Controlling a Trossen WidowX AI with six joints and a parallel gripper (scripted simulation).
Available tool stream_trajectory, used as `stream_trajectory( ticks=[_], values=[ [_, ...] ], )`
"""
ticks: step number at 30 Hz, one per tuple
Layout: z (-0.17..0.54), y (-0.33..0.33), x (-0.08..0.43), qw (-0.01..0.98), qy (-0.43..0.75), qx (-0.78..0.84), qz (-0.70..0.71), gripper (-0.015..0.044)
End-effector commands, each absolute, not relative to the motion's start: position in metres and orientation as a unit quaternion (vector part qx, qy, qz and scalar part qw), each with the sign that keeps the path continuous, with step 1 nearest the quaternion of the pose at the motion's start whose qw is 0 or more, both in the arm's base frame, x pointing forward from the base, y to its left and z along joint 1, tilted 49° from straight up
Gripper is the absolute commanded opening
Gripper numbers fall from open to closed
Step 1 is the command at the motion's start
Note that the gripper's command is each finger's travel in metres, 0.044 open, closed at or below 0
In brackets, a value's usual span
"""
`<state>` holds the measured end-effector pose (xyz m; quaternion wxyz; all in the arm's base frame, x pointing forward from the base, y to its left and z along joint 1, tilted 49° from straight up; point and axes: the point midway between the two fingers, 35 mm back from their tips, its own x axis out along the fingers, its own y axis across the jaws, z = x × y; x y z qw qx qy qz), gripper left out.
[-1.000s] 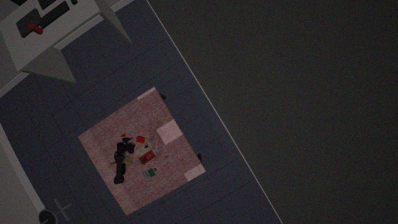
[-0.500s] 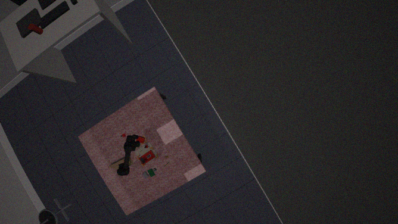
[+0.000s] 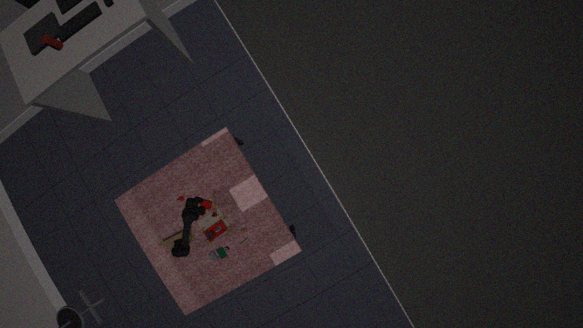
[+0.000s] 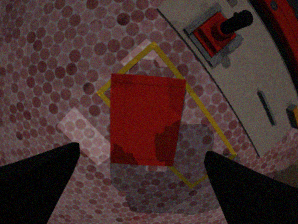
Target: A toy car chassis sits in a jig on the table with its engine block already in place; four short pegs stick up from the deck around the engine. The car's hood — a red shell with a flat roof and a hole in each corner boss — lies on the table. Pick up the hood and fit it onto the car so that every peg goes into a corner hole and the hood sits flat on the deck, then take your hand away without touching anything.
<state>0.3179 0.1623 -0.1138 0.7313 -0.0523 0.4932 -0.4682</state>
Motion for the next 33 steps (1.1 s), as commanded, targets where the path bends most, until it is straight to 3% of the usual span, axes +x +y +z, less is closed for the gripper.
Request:
stream_trajectory(
  ticks=[1,33],
  values=[
    [-0.116,0.160,0.318,0.731,0.494,-0.055,-0.467,0.0440],
    [-0.130,0.143,0.321,0.731,0.494,-0.055,-0.468,0.0440]
  ],
)
